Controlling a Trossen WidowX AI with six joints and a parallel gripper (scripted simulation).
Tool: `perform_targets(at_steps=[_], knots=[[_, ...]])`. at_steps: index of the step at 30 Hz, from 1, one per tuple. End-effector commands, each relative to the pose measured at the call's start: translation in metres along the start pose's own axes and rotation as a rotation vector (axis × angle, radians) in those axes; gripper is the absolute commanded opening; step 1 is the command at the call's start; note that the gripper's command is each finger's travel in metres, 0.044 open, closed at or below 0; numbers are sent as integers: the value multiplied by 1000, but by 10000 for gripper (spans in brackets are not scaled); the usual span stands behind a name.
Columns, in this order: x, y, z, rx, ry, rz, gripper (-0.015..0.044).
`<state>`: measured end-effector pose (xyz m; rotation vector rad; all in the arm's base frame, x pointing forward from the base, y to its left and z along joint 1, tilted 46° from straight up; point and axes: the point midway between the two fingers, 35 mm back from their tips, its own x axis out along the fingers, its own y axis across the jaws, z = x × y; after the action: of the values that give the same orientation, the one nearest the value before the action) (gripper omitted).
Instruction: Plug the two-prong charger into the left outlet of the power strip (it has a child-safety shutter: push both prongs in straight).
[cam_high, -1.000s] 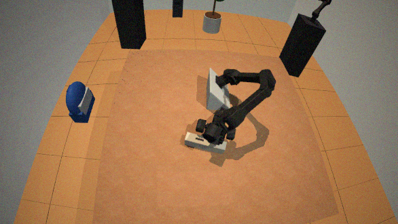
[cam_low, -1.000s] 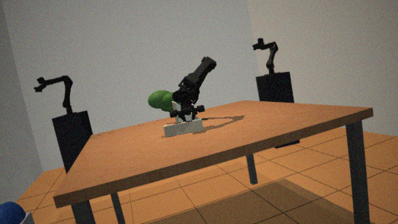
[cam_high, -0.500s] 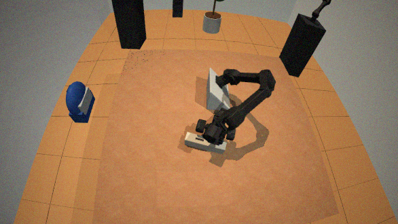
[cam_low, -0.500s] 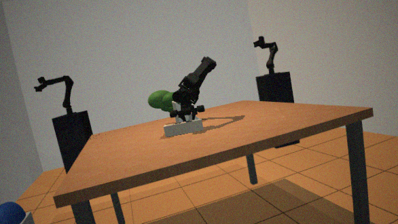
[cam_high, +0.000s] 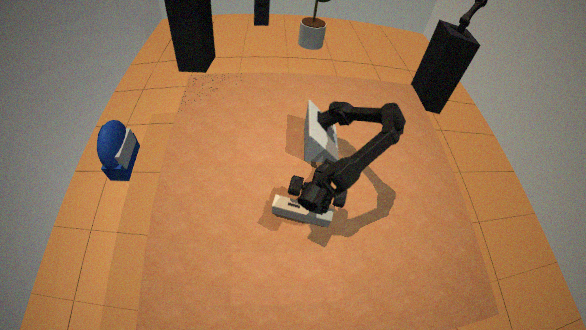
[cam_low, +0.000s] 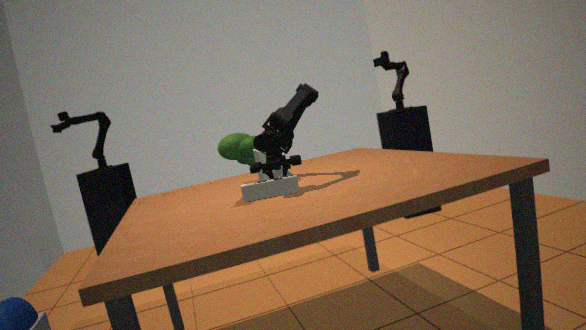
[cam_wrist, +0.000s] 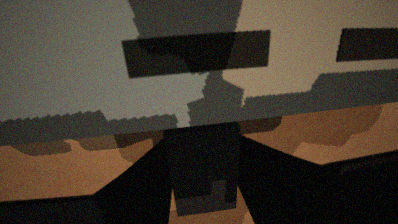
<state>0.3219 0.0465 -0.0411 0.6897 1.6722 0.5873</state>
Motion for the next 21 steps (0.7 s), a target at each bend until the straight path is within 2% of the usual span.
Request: perform_targets(at_steps=[1,21], knots=[[-2,2,8,-13,-17,0,0],[-2,2,16,-13,-18,0,0]])
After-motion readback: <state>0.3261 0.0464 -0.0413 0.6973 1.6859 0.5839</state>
